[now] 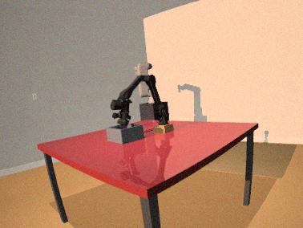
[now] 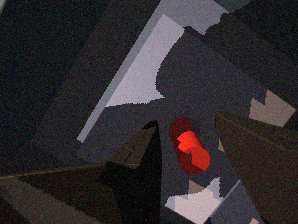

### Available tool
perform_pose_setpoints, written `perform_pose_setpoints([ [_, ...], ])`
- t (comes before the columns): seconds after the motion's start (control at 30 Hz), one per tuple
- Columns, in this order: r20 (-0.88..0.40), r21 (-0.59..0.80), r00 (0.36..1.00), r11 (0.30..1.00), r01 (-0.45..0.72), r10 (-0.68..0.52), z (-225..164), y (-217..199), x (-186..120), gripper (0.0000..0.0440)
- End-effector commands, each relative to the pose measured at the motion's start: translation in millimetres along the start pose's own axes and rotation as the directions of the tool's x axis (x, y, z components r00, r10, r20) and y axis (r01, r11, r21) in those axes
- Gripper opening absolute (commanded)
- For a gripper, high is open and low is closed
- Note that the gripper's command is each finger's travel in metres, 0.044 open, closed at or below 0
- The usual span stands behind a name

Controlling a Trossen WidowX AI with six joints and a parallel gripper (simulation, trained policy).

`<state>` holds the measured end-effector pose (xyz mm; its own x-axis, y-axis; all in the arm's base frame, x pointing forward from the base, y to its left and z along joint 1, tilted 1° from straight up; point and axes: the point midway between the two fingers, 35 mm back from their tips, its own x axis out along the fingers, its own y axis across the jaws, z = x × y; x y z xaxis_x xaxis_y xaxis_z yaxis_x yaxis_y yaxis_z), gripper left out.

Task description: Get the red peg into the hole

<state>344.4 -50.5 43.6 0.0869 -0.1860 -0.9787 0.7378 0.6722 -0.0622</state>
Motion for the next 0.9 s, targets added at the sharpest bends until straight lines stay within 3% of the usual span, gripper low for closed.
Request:
perform_pose_setpoints([
  [0.0,-0.001,-0.012,1.0,1.0,-0.02,0.02,10.1,4.2,-1.6,0.0182],
  [0.33,-0.046,-0.016,0.995,0.996,-0.091,0.09,37.9,28.8,-15.6,0.044],
  [0.87,-0.042,-0.05,0.969,0.968,-0.246,0.244,67.8,77.3,-45.5,0.044],
])
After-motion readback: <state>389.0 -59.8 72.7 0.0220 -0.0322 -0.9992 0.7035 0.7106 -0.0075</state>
